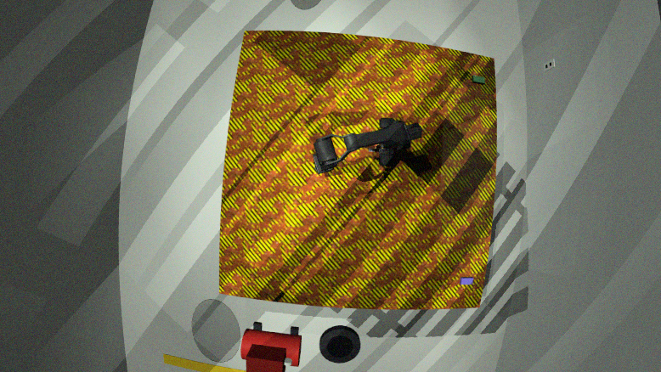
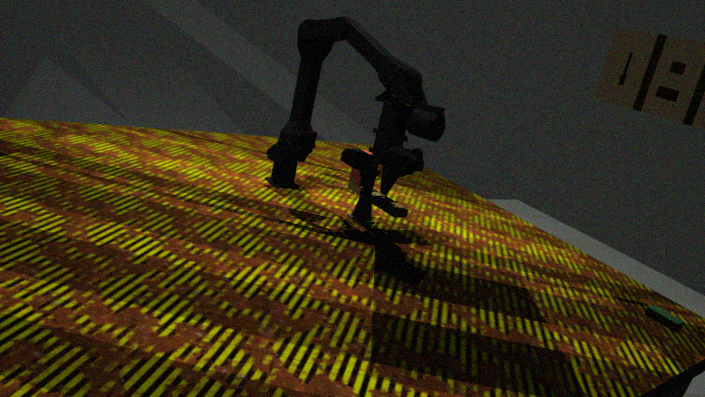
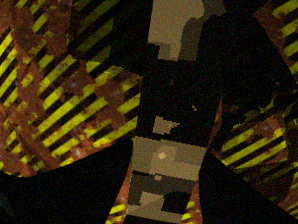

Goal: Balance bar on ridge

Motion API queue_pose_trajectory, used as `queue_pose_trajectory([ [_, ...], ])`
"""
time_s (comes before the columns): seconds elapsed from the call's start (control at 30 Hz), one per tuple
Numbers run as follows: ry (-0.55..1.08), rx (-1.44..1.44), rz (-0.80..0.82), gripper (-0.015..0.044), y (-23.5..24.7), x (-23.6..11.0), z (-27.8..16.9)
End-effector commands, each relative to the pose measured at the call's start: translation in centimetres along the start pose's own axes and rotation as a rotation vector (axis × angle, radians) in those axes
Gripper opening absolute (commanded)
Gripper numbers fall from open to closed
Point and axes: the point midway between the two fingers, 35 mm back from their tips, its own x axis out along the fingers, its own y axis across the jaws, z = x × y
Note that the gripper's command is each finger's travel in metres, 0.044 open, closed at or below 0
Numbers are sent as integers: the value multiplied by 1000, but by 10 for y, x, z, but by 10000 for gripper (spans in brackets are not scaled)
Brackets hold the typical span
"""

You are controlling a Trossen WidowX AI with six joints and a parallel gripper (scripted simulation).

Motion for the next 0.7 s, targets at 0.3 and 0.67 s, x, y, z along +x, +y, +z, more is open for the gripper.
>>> queue_pose_trajectory([
  [0.3,0,0,0,290,0,0,0],
  [0.67,0,0,0,440,1,-19,3],
])
